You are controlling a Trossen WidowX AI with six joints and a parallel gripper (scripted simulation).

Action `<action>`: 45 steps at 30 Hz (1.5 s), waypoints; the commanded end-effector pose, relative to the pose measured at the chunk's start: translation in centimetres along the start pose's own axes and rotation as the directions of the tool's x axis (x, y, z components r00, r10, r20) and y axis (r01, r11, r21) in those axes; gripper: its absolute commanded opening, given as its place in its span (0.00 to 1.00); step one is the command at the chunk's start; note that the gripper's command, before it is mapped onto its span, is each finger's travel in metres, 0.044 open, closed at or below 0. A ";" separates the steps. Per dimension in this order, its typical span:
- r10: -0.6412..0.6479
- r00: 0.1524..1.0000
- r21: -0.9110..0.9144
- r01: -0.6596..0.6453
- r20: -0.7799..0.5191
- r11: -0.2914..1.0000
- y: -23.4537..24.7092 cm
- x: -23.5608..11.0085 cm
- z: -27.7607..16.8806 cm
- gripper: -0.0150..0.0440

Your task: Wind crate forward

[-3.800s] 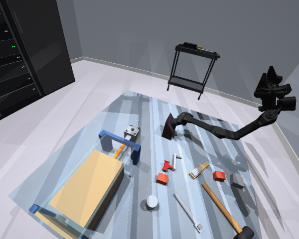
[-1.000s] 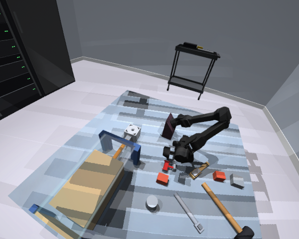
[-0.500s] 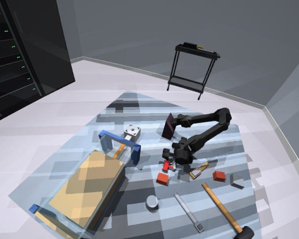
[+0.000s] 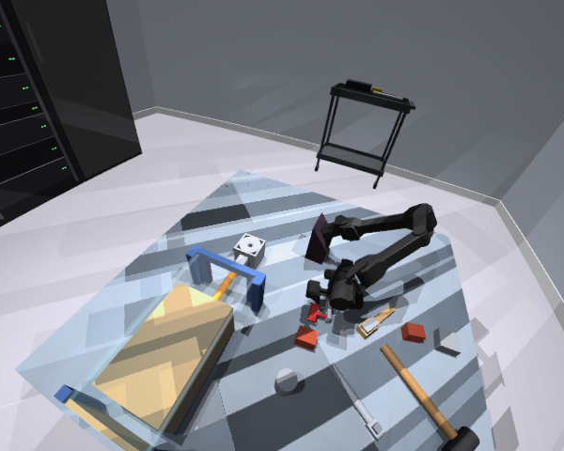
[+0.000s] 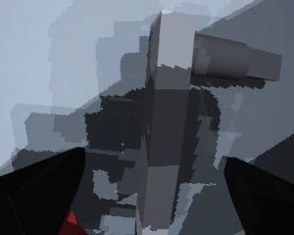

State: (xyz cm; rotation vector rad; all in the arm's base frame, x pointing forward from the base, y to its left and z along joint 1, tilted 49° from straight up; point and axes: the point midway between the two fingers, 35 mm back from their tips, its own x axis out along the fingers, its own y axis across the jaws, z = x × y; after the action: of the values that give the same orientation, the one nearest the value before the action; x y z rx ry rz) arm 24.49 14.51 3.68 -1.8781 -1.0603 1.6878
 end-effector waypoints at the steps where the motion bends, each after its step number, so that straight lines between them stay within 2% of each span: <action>1: 0.000 1.000 -0.001 0.000 0.000 1.000 0.0 0.0 0.0 0.83; 45: 0.000 1.000 -0.001 0.000 0.000 1.000 0.0 0.0 0.0 0.33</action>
State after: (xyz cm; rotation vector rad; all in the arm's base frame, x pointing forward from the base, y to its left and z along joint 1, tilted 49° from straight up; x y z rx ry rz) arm 24.51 14.46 3.66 -1.8796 -1.0573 1.6888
